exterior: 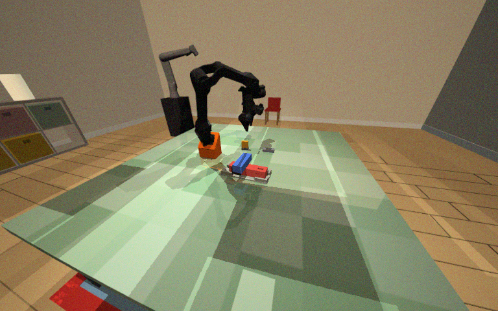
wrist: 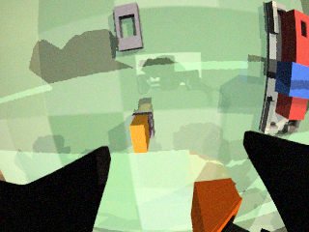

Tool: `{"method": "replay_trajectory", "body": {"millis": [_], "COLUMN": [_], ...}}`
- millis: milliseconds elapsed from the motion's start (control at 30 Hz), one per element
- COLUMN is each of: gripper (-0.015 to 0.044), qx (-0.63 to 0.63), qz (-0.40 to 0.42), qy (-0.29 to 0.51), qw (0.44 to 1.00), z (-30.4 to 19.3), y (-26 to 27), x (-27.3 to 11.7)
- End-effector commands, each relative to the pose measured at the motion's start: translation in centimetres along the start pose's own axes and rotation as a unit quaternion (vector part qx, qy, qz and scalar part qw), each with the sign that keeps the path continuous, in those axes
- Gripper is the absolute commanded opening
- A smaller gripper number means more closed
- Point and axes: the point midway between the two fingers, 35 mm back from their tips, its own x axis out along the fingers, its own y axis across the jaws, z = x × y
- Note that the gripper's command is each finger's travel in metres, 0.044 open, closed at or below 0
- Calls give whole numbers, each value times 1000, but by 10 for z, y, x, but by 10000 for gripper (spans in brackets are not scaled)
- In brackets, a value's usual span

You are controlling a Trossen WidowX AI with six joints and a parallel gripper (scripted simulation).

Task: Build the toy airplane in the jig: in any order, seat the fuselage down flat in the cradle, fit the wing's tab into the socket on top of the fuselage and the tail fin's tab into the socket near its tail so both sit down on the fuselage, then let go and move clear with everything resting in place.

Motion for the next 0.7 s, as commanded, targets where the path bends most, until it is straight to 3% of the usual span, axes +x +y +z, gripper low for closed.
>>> {"method": "replay_trajectory", "body": {"millis": [0, 233, 400, 667], "gripper": [440, 440, 440, 440], "qx": [3, 5, 5, 5], "qz": [-16, -20, -20, -20], "qy": [5, 5, 5, 5], "qw": [1000, 1000, 1000, 1000], "z": [-34, -41, -41, -41], "y": [40, 48, 45, 44], "x": [11, 15, 68, 85]}}
